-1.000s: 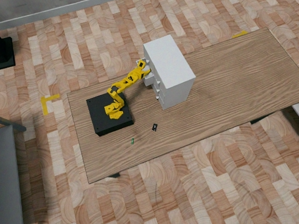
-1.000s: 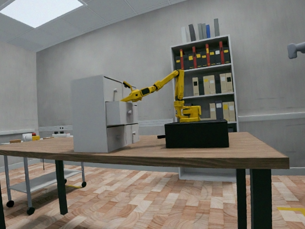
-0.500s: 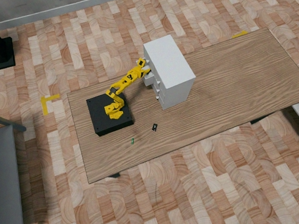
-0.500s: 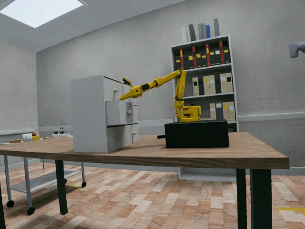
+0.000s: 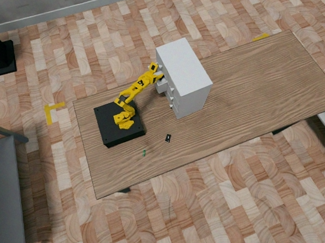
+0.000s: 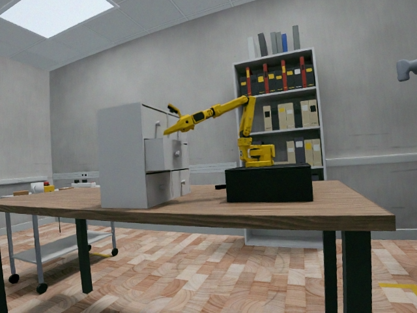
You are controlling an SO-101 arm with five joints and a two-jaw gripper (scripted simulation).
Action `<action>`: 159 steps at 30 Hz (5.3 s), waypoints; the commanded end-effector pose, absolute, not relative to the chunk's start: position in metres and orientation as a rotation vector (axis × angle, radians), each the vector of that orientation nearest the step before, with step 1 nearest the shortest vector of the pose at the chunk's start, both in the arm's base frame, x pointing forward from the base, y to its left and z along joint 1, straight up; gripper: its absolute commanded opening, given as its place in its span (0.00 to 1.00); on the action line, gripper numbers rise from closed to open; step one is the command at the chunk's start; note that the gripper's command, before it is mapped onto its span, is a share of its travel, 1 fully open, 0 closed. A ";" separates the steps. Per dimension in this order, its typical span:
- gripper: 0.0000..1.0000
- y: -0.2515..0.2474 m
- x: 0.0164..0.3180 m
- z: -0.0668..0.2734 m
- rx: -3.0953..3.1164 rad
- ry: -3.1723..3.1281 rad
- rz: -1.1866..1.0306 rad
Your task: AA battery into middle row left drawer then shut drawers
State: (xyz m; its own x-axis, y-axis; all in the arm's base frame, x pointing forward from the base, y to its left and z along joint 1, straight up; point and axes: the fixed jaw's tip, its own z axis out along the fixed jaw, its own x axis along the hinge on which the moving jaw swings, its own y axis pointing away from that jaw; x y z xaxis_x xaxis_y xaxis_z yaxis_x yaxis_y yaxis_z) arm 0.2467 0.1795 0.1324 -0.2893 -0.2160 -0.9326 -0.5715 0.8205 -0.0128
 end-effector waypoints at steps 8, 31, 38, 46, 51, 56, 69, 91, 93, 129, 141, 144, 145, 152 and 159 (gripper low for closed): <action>0.25 0.173 0.243 0.142 -0.574 1.854 0.391; 0.25 0.143 0.200 0.149 -0.571 1.855 0.386; 0.25 0.143 0.200 0.149 -0.571 1.855 0.386; 0.25 0.143 0.200 0.149 -0.571 1.855 0.386; 0.25 0.143 0.200 0.149 -0.571 1.855 0.386; 0.25 0.143 0.200 0.149 -0.571 1.855 0.386; 0.24 0.174 0.121 0.122 -0.870 1.772 0.626; 0.21 0.176 0.119 0.119 -0.880 1.768 0.635; 0.21 0.178 0.124 0.116 -0.869 1.772 0.627; 0.21 0.179 0.157 0.087 -0.763 1.798 0.557; 0.21 0.180 0.158 0.080 -0.767 1.806 0.554; 0.21 0.180 0.158 0.080 -0.767 1.806 0.554; 0.21 0.180 0.158 0.080 -0.767 1.806 0.554; 0.21 0.180 0.158 0.080 -0.767 1.806 0.554; 0.21 0.180 0.158 0.080 -0.766 1.806 0.553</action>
